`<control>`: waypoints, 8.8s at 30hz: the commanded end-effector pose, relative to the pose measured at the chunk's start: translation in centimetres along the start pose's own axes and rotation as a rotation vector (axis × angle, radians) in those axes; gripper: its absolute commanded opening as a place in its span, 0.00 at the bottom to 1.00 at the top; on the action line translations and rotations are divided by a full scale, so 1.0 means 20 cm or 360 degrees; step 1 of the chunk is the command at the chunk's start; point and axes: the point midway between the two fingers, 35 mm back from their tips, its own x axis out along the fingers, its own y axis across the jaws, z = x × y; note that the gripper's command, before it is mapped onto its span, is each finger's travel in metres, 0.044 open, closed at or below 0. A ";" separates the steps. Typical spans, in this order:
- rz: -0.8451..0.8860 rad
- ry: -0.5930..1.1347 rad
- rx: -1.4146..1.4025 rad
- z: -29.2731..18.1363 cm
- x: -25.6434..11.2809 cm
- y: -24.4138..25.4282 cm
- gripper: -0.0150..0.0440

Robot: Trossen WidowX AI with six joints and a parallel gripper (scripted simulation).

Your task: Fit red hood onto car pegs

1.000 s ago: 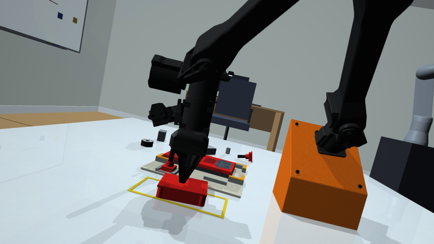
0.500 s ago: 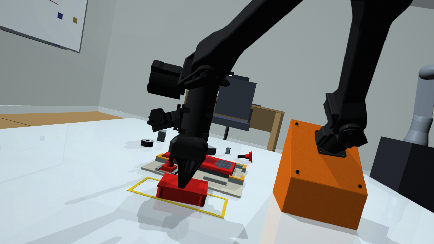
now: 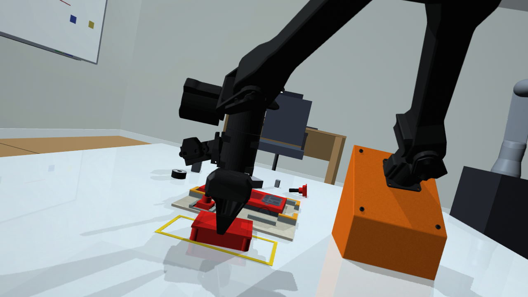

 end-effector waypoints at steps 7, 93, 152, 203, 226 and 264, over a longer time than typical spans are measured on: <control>-0.0005 0.0002 0.0010 0.00 0.03 -0.01 1.00; -0.0013 0.0017 0.0034 0.01 -0.38 -0.05 0.25; -0.0027 -0.0007 0.0331 0.05 -0.43 -1.09 0.25; -0.0022 -0.0008 0.0331 0.07 -0.17 -1.10 0.25; -0.0022 -0.0008 0.0331 0.07 -0.11 -1.10 0.25; -0.0026 -0.0004 0.0323 0.07 -0.08 -1.10 1.00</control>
